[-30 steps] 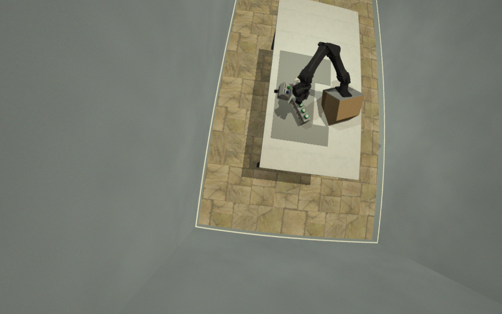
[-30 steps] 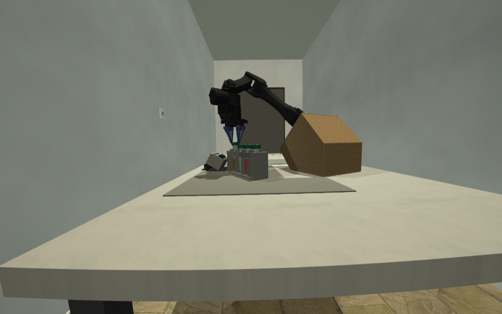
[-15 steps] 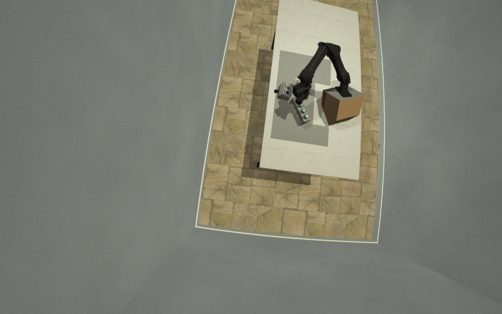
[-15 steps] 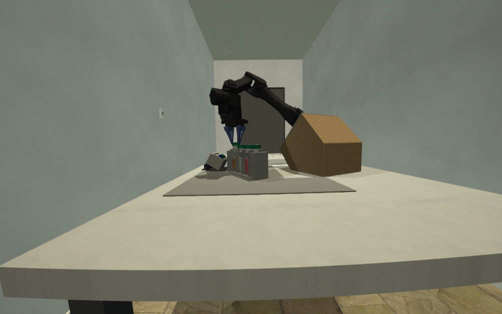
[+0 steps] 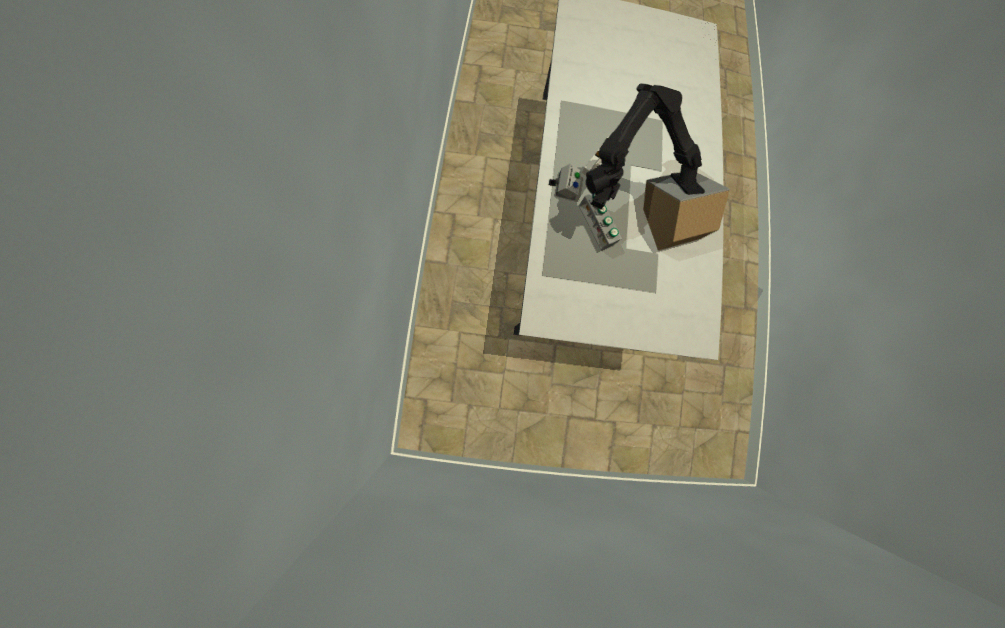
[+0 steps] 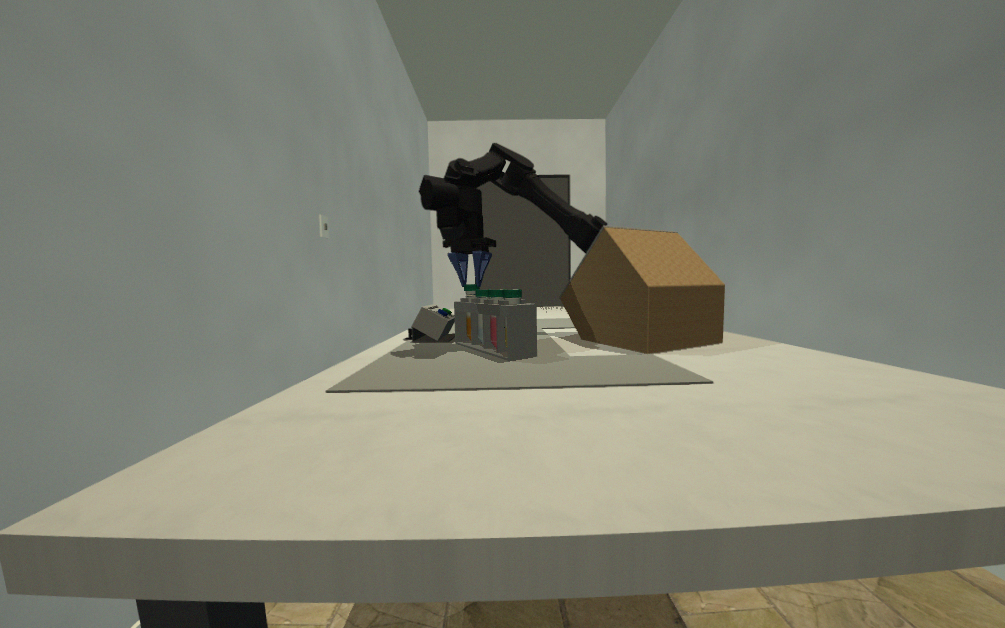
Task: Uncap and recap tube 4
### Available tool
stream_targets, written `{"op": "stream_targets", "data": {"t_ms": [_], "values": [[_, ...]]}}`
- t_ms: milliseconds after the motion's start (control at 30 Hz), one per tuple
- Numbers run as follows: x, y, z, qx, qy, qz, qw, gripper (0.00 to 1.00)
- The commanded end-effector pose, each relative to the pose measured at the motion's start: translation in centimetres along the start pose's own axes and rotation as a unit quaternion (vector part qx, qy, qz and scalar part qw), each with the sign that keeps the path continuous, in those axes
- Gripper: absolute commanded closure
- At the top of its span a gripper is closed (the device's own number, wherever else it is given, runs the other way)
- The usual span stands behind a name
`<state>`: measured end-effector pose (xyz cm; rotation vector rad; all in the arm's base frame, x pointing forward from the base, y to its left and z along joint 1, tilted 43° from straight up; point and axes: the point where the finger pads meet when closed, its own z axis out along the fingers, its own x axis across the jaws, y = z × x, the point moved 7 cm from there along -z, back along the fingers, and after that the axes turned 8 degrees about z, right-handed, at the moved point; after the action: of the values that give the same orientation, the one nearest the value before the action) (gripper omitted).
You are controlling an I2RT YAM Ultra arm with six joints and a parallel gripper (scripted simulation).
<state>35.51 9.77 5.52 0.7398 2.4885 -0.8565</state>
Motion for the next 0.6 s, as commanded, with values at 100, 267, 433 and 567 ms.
{"op": "stream_targets", "data": {"t_ms": [100,267,433,567], "values": [[-0.18,0.18,-1.36,-0.016,-0.010,0.006,1.000,1.00],[0.05,0.09,-1.22,-0.014,-0.008,0.004,1.000,1.00],[0.28,0.00,-1.07,-0.012,-0.007,0.002,1.000,1.00],[0.38,-0.04,-1.01,-0.011,-0.007,0.001,1.000,1.00]]}}
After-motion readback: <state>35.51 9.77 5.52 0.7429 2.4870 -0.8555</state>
